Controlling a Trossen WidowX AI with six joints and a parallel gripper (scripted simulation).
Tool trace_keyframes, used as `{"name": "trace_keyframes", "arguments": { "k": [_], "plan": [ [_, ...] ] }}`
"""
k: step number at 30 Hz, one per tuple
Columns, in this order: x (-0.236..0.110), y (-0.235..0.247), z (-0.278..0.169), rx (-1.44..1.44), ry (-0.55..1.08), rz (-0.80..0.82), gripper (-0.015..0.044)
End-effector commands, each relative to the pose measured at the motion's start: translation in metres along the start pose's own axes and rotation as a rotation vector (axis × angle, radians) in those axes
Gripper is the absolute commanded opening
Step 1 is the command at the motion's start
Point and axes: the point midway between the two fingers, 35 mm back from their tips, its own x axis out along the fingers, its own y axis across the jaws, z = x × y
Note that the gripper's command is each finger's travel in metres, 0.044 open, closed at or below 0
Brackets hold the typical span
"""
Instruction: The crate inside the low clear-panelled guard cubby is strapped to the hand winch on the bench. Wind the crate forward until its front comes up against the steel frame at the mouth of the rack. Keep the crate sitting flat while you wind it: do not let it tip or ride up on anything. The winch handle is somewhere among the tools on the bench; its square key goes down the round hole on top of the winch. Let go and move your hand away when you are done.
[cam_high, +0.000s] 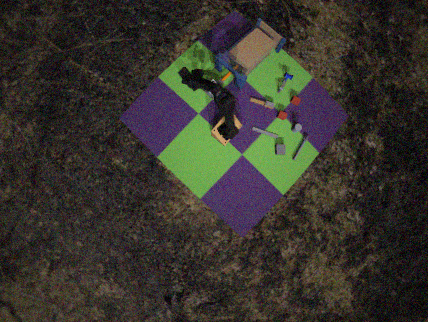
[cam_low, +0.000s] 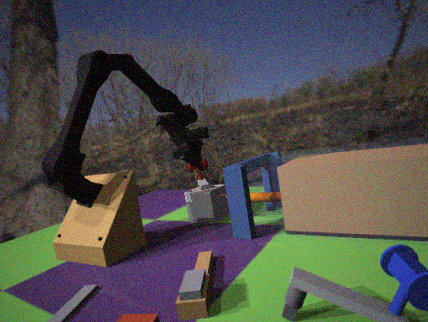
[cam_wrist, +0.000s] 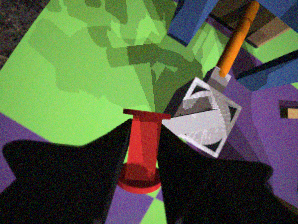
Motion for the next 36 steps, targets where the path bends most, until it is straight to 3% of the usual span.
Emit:
{"name": "trace_keyframes", "arguments": {
  "k": [1,36],
  "plan": [
    [-0.004,-0.004,-0.014,-0.02,0.02,-0.003,0.0],
    [-0.021,-0.043,-0.051,-0.024,0.024,-0.005,0.0]
  ]
}}
